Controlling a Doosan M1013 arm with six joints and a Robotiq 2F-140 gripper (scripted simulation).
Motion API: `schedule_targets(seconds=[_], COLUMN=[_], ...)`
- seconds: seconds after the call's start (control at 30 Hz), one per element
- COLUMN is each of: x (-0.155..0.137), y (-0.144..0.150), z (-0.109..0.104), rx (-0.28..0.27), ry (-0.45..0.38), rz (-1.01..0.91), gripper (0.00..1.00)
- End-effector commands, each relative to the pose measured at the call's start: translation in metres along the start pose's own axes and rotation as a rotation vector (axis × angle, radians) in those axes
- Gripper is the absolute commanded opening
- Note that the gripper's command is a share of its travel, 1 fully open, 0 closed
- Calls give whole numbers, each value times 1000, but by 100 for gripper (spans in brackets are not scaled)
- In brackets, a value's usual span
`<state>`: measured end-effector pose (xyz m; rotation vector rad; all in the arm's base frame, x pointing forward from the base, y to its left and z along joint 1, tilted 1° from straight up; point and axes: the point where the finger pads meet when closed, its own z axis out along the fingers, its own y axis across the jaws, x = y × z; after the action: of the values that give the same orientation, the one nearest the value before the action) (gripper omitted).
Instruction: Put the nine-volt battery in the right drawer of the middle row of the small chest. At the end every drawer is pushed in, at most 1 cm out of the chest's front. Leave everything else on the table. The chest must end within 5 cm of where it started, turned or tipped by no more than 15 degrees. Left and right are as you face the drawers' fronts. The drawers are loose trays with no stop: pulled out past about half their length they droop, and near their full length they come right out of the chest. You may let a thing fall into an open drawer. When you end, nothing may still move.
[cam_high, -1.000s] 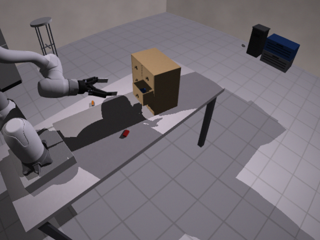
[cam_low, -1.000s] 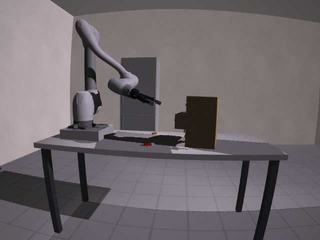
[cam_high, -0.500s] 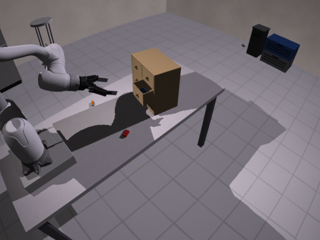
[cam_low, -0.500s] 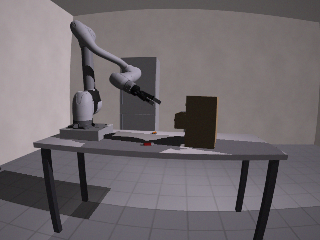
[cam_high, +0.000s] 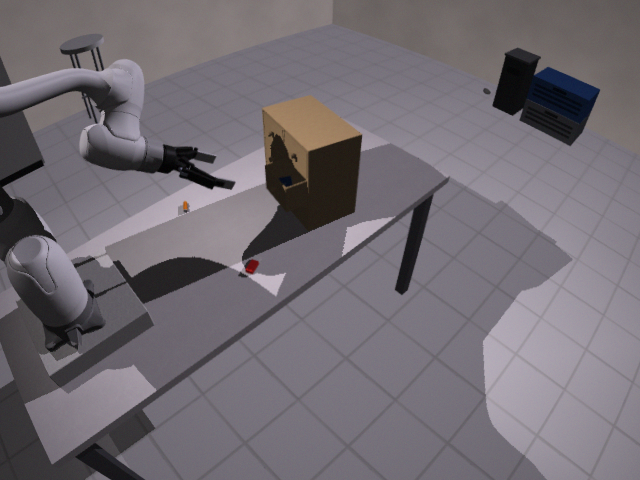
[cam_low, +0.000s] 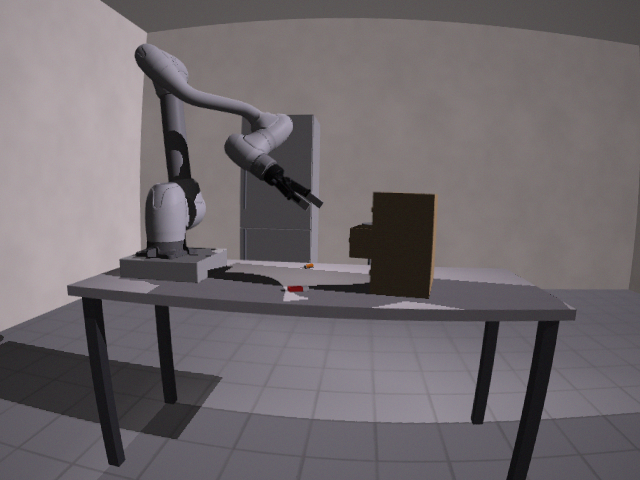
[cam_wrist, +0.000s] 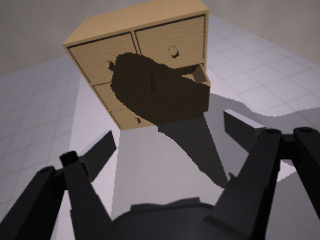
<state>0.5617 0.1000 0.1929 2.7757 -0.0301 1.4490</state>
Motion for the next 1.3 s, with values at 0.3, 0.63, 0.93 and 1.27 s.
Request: schedule_targets(seconds=[0.3, 0.63, 0.93, 1.27], x=[3, 4, 6, 11], y=[0, 0, 0, 0], z=[-2, -3, -4, -7], rx=[-14, -15, -13, -14], ry=[-94, -149, -235, -404], rz=[-1, 0, 0, 1], gripper=[100, 100, 100, 100])
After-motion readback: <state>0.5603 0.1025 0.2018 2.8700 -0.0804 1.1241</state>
